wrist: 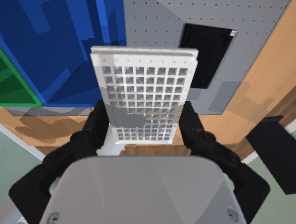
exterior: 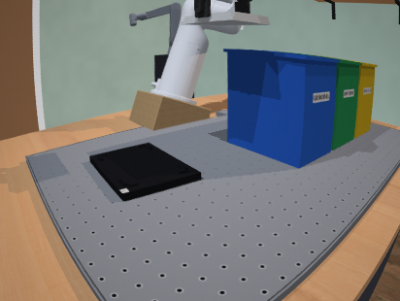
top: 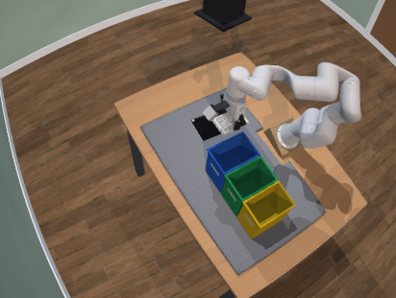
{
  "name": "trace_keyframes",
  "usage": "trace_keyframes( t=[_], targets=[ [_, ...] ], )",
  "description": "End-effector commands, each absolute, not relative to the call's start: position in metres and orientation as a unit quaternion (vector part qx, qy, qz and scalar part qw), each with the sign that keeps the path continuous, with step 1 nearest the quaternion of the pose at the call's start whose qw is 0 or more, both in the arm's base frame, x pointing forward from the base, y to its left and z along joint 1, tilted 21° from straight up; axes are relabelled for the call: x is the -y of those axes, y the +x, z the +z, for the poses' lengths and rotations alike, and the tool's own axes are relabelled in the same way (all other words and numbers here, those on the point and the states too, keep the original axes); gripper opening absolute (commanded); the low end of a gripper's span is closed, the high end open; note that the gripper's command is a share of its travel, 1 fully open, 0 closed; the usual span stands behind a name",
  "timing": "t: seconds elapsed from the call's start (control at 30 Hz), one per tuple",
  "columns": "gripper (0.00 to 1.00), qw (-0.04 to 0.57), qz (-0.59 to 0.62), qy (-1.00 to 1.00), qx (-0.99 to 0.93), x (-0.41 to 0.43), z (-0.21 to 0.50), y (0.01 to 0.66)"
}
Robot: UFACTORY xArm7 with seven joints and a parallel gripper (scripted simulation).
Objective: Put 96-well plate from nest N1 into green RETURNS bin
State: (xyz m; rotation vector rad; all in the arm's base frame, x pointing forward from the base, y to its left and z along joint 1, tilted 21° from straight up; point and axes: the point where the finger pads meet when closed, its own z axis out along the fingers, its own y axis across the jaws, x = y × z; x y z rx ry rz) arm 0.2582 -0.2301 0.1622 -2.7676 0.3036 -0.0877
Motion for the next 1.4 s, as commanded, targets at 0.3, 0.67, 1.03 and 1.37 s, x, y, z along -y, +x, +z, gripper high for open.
trace_keyframes(
  t=[0.3, 0.67, 1.03, 1.37],
  targets=[
    [0.00, 0.175, -0.033, -0.978, -0.108, 0.196, 0.177, 0.274],
    [0.00, 0.176, -0.033, -0.978, -0.108, 0.170, 0.187, 0.285],
    [0.00, 0.176, -0.033, -0.978, -0.108, 0.138, 0.199, 0.299],
    [0.00, 0.176, -0.033, -0.978, -0.108, 0.115, 0.208, 0.309]
  ],
)
